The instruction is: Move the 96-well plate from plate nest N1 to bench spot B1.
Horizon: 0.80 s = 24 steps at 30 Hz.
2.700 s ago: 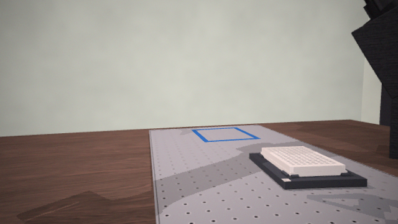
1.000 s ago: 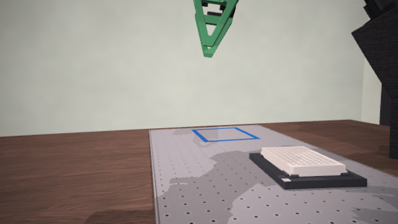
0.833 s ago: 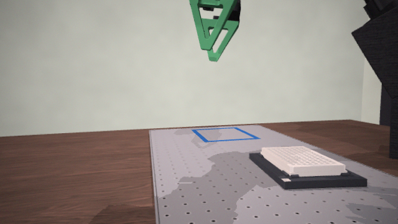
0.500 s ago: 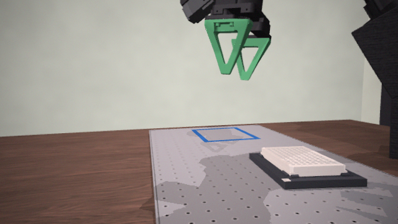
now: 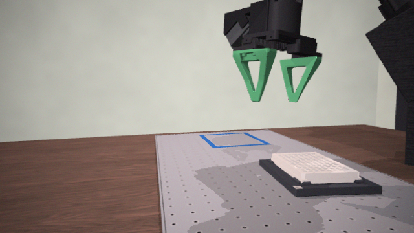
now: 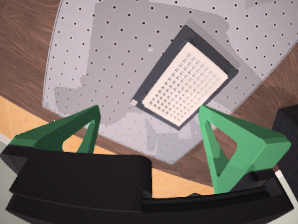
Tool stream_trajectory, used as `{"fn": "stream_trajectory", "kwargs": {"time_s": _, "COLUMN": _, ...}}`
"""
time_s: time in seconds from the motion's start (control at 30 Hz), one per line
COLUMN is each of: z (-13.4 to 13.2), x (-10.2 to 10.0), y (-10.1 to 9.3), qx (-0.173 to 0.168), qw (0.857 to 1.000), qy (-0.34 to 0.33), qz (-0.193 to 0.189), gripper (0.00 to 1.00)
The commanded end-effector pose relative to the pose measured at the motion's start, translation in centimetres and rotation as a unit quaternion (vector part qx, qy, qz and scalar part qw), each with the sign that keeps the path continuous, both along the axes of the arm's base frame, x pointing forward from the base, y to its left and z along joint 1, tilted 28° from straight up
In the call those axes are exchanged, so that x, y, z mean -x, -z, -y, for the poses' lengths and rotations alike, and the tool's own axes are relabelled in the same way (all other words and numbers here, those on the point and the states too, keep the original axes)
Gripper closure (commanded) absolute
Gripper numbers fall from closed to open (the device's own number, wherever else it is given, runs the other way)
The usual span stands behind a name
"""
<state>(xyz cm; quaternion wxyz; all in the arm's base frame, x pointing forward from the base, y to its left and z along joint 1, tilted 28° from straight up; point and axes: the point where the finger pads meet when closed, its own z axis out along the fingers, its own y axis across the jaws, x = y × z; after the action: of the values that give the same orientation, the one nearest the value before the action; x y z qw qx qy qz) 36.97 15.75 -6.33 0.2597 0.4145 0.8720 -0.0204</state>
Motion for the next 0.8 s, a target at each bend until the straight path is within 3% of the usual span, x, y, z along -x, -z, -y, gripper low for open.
{"fn": "stream_trajectory", "kwargs": {"time_s": 0.0, "z": -0.6, "x": 0.7, "y": 1.1, "qx": -0.041, "qw": 0.997, "qy": 0.069, "qz": 0.022, "gripper": 0.0}}
{"fn": "stream_trajectory", "kwargs": {"time_s": 0.13, "z": -0.3, "x": 0.2, "y": 1.3, "qx": -0.055, "qw": 0.993, "qy": 0.103, "qz": 0.032, "gripper": 0.0}}
{"fn": "stream_trajectory", "kwargs": {"time_s": 0.23, "z": 0.2, "x": 2.2, "y": 2.8, "qx": -0.068, "qw": 0.987, "qy": 0.141, "qz": 0.031, "gripper": 0.0}}
{"fn": "stream_trajectory", "kwargs": {"time_s": 0.5, "z": 1.5, "x": 4.5, "y": 5.1, "qx": -0.107, "qw": 0.96, "qy": 0.253, "qz": 0.048, "gripper": 0.0}}
{"fn": "stream_trajectory", "kwargs": {"time_s": 0.7, "z": 0.8, "x": 3.0, "y": 3.8, "qx": -0.128, "qw": 0.954, "qy": 0.261, "qz": 0.066, "gripper": 0.0}}
{"fn": "stream_trajectory", "kwargs": {"time_s": 0.77, "z": 1.6, "x": 3.8, "y": 4.5, "qx": -0.112, "qw": 0.958, "qy": 0.26, "qz": 0.054, "gripper": 0.0}}
